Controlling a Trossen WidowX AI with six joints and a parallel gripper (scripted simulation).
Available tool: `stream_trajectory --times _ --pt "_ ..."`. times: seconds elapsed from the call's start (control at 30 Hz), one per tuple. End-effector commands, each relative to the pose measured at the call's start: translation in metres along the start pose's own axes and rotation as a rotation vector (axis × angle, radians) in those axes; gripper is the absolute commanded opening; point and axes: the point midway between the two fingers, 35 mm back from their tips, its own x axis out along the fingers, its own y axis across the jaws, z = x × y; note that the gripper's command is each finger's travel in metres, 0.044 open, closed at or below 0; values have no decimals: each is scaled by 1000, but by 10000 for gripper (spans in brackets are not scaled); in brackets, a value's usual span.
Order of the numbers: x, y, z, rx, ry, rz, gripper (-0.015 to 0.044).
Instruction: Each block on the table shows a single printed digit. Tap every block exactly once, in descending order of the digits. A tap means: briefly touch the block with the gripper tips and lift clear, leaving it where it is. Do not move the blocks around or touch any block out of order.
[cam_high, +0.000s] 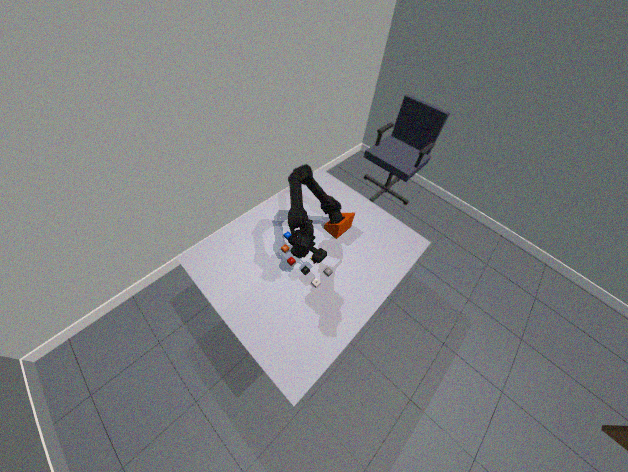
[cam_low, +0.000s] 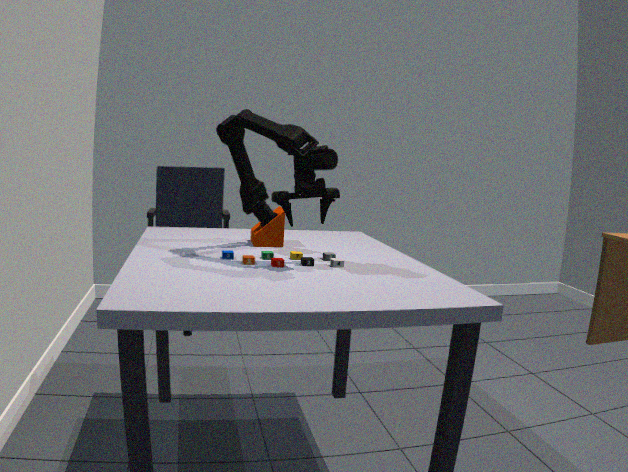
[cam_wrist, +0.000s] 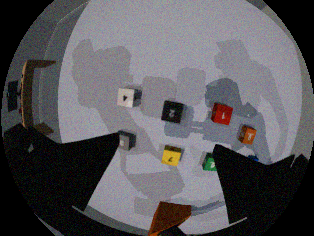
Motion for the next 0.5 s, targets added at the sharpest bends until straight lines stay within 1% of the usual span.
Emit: stream_trajectory --times 0.0,0.13,0.2,0.47 --pt "-4 67 -16 18 24 -27 400" --pt "-3 122 -41 47 31 -72 400" --pt "-2 137 -50 57 30 -88 400" --pt "-1 143 -54 61 30 -95 400"
